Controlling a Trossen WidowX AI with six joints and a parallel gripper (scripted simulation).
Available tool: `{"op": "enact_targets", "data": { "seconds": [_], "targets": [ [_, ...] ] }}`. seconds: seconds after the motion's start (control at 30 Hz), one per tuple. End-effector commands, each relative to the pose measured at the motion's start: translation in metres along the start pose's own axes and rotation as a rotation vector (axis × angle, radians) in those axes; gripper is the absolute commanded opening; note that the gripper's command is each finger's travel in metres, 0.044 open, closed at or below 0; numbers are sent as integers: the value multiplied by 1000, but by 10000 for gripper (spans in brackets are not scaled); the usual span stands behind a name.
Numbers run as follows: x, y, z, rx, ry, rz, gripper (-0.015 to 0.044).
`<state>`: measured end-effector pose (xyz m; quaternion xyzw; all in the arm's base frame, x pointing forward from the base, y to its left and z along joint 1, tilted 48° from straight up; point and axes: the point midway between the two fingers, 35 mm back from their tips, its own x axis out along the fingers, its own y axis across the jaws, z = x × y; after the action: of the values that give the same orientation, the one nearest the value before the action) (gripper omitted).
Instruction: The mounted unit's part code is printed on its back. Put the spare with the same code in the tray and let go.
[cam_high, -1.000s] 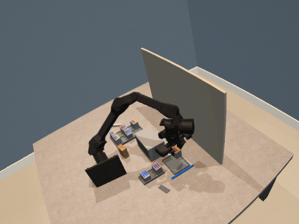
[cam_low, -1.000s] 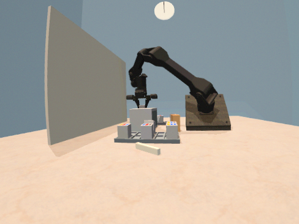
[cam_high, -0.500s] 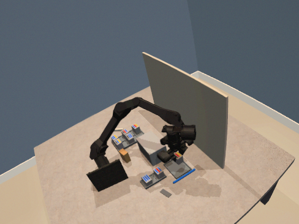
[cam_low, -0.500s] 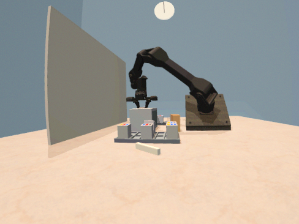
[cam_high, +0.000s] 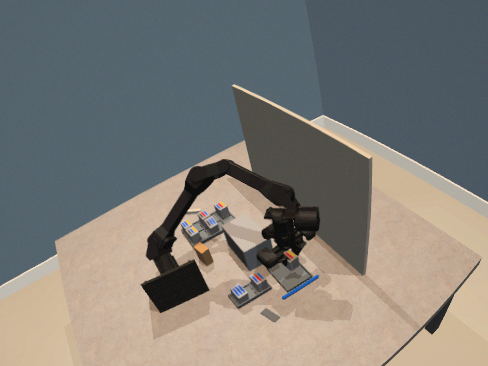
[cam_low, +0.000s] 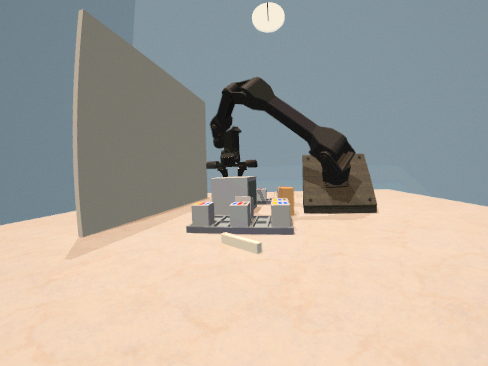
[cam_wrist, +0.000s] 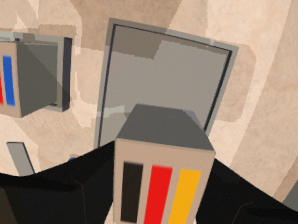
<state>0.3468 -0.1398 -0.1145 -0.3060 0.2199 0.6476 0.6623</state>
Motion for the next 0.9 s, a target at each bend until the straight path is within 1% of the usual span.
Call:
{"op": "enact_targets", "data": {
  "seconds": [0.0,0.87],
  "targets": [
    [5,2,1,10,-8,0,0],
    [25,4,4,10,-11,0,0]
  ]
}}
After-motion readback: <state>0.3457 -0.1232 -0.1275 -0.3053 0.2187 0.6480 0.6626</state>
